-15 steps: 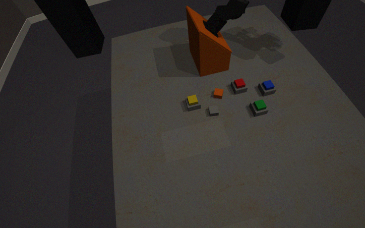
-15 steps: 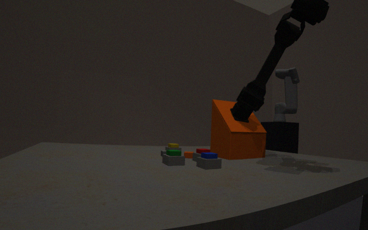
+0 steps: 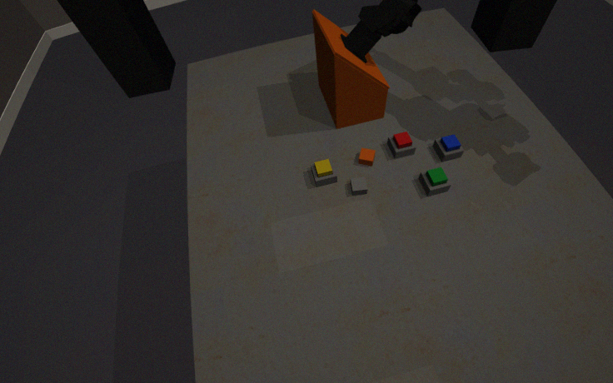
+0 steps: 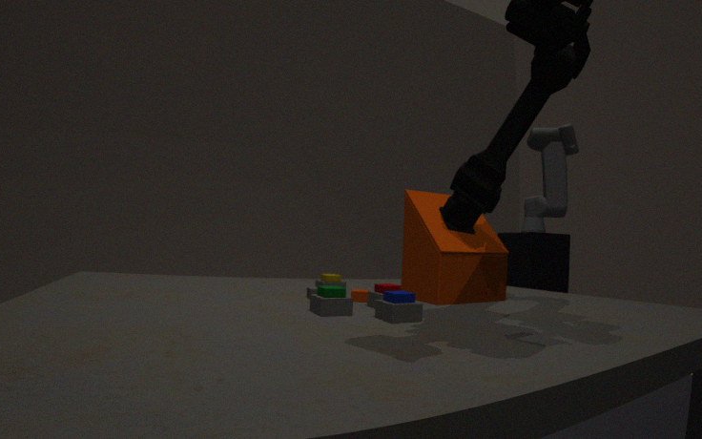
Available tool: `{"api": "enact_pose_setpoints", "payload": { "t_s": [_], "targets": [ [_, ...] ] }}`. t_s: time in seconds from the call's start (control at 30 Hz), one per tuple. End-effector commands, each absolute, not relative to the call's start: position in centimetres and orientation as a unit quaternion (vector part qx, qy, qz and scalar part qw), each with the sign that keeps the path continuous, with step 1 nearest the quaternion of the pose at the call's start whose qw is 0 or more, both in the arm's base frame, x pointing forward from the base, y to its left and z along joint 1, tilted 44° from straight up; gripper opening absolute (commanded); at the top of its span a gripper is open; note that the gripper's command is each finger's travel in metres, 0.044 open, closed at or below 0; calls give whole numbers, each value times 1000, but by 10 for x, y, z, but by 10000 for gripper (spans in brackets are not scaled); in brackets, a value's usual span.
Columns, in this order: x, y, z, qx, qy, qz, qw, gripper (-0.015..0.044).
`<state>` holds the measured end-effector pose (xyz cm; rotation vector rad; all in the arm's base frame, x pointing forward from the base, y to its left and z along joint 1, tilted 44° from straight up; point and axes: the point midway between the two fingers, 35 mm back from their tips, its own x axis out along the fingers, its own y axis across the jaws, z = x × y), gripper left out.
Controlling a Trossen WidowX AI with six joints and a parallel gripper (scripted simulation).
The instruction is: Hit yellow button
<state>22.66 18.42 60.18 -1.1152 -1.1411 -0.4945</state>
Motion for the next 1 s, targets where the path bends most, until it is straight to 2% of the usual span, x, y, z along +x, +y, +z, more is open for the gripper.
{"api": "enact_pose_setpoints", "payload": {
  "t_s": [0.0, 0.27, 0.53, 0.77, 0.97],
  "targets": [
    [288, 205, 560, -560, -460, -148, 673, 400],
    [381, 210, 475, -637, -355, -31, 683, 400],
    [453, 182, 373, -671, -221, 79, 704, 400],
    [491, 138, 277, -662, -84, 167, 726, 400],
    [502, 91, 194, -623, 43, 232, 746, 400]
  ]
}}
